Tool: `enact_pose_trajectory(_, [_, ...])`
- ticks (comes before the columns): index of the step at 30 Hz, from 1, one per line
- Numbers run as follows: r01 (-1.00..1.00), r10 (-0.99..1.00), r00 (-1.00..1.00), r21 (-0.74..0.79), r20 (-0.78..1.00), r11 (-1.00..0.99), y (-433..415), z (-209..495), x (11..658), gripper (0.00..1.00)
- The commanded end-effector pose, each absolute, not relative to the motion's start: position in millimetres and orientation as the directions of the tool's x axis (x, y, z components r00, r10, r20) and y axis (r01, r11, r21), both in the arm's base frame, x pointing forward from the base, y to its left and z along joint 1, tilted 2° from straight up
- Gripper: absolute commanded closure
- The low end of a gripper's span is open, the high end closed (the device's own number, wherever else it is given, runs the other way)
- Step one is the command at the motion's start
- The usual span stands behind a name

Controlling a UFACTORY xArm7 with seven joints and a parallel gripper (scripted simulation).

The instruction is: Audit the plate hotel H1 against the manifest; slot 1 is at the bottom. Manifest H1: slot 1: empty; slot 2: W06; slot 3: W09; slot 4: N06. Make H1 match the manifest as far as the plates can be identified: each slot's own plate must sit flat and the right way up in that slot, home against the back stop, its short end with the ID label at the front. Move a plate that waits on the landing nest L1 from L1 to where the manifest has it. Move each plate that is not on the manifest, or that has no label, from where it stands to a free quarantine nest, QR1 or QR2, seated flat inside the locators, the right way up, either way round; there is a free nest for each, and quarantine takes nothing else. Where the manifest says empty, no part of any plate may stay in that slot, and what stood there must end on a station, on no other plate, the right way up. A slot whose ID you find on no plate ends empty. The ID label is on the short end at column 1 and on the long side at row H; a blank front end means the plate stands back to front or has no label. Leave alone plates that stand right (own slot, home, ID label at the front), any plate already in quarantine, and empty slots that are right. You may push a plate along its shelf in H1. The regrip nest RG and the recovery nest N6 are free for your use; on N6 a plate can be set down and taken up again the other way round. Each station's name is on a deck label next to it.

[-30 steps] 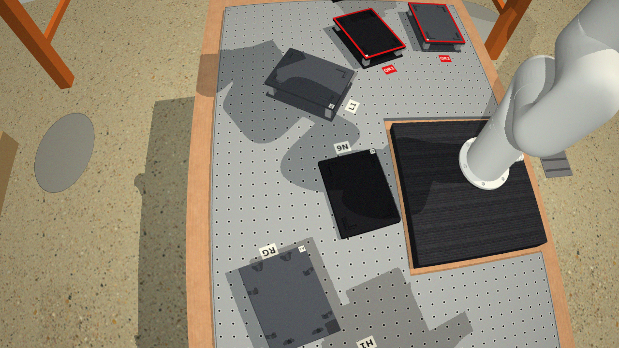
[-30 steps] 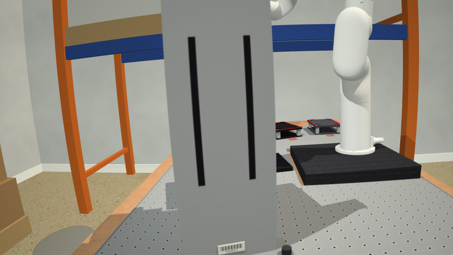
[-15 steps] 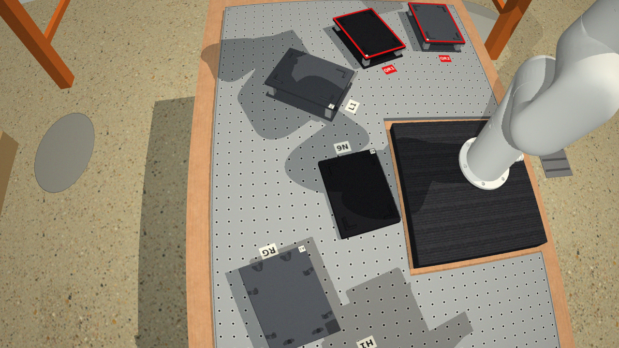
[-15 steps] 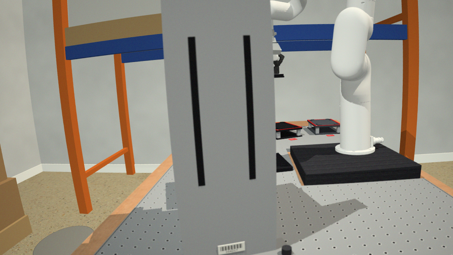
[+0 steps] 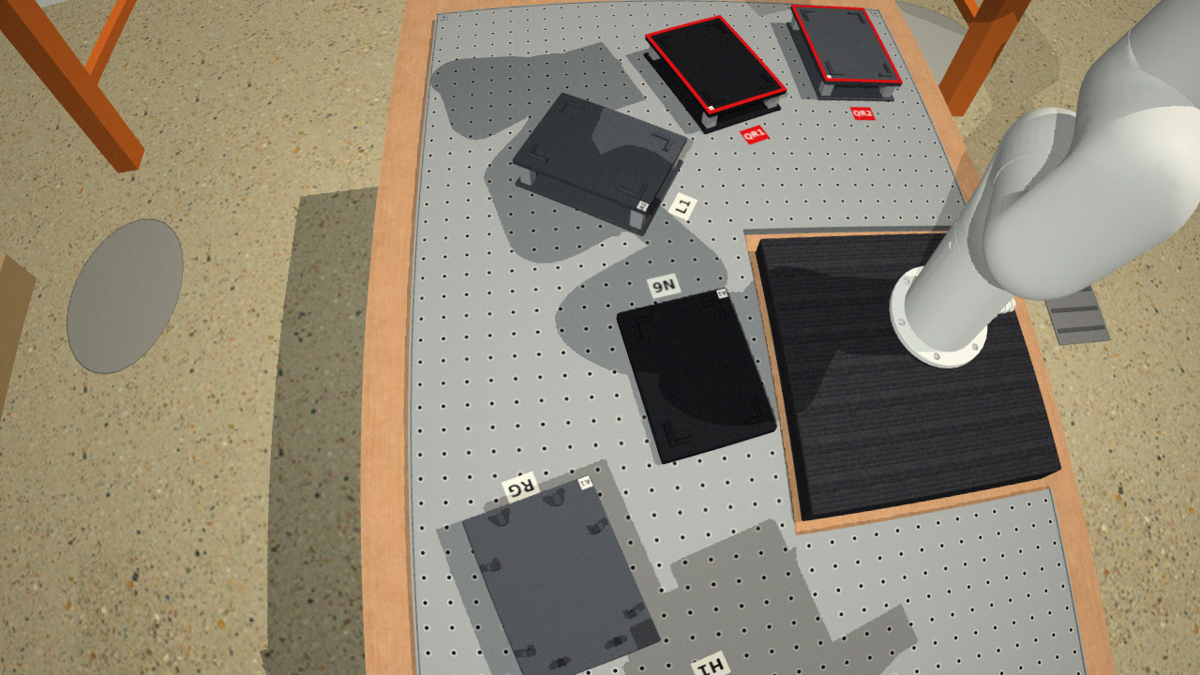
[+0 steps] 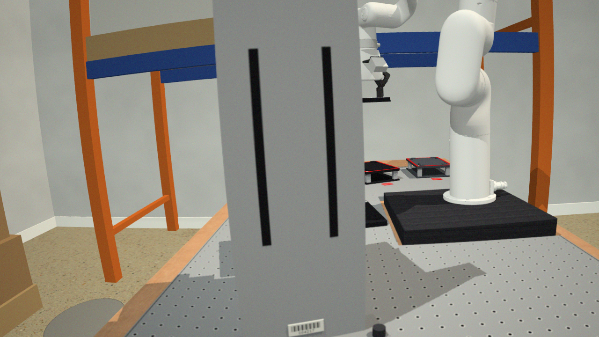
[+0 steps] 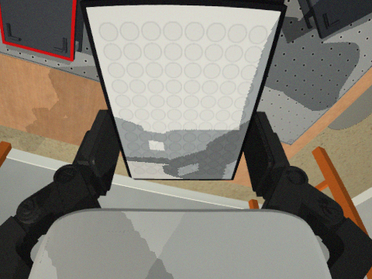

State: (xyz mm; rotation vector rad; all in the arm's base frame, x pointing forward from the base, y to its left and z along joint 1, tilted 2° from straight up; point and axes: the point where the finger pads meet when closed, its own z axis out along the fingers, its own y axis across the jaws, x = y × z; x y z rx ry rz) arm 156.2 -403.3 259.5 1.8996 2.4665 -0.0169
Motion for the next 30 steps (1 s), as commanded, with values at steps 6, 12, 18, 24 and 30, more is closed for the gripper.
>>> enact_pose_trajectory(6, [0.966, 0.966, -0.256, 0.01, -0.033, 0.257, -405.0, 259.6, 155.6, 1.0])
enact_pose_trajectory(12, [0.966, 0.966, -0.256, 0.01, -0.033, 0.257, -405.3, 249.5, 155.7, 1.0])
enact_pose_trajectory(18, [0.966, 0.966, -0.256, 0.01, -0.033, 0.257, -405.5, 242.9, 155.8, 1.0])
enact_pose_trajectory(24, [0.966, 0.966, -0.256, 0.01, -0.033, 0.257, -405.8, 232.9, 156.0, 1.0])
enact_pose_trajectory(30, [0.966, 0.966, -0.256, 0.01, -0.033, 0.257, -406.0, 224.5, 156.2, 1.0])
